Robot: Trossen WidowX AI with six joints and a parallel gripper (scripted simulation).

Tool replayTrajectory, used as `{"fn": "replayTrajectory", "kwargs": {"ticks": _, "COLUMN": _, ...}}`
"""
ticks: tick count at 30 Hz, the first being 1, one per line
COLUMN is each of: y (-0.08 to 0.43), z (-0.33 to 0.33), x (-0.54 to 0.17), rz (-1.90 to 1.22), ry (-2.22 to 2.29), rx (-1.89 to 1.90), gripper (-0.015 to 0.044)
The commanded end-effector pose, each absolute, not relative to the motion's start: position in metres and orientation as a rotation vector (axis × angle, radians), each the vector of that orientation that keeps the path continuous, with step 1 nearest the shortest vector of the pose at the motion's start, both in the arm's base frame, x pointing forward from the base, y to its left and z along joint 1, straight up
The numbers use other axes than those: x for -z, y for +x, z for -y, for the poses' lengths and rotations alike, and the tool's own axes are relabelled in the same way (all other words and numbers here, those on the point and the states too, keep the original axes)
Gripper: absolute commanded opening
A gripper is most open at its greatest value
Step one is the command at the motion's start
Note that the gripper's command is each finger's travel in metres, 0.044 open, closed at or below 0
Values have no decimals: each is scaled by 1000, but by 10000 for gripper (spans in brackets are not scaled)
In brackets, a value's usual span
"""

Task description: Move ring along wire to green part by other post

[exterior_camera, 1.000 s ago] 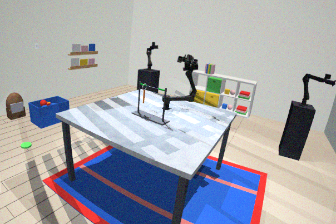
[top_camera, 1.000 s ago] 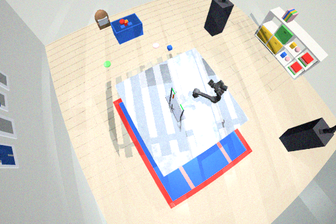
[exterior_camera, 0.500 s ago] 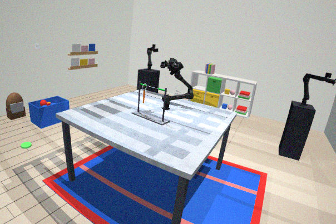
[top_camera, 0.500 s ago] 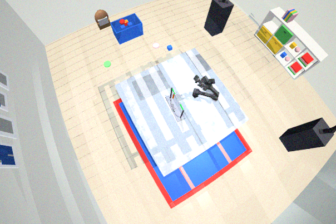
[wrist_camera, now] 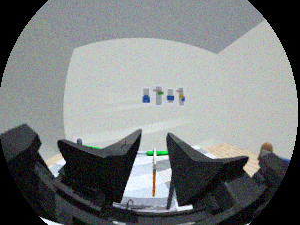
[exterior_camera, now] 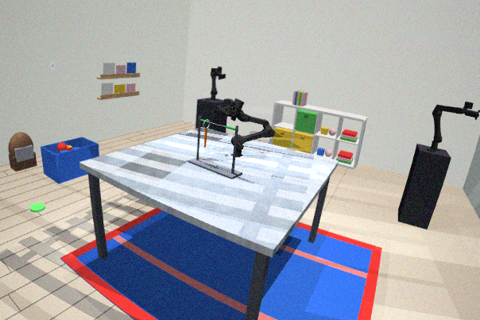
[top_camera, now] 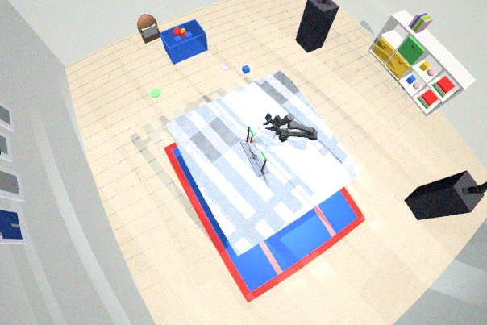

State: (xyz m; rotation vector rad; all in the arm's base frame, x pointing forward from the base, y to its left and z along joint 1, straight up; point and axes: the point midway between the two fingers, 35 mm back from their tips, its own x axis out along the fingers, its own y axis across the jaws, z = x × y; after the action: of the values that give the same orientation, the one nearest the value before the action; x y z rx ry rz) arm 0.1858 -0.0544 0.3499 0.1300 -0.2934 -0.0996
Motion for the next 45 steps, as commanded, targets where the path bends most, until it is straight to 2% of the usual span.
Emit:
{"fn": "replayTrajectory", "kwargs": {"ticks": 1, "y": 206, "z": 64, "x": -297, "rz": 172, "ry": 112, "rx": 118, "gripper": 160}}
{"fn": "replayTrajectory", "kwargs": {"ticks": 13, "y": 227, "z": 67, "x": -155, "rz": -159, "ry": 4, "rx": 101, "gripper": 160}}
{"fn": "replayTrajectory", "kwargs": {"ticks": 45, "y": 259, "z": 73, "x": -154, "rz": -162, "ry": 2, "rx": 100, "gripper": 160}}
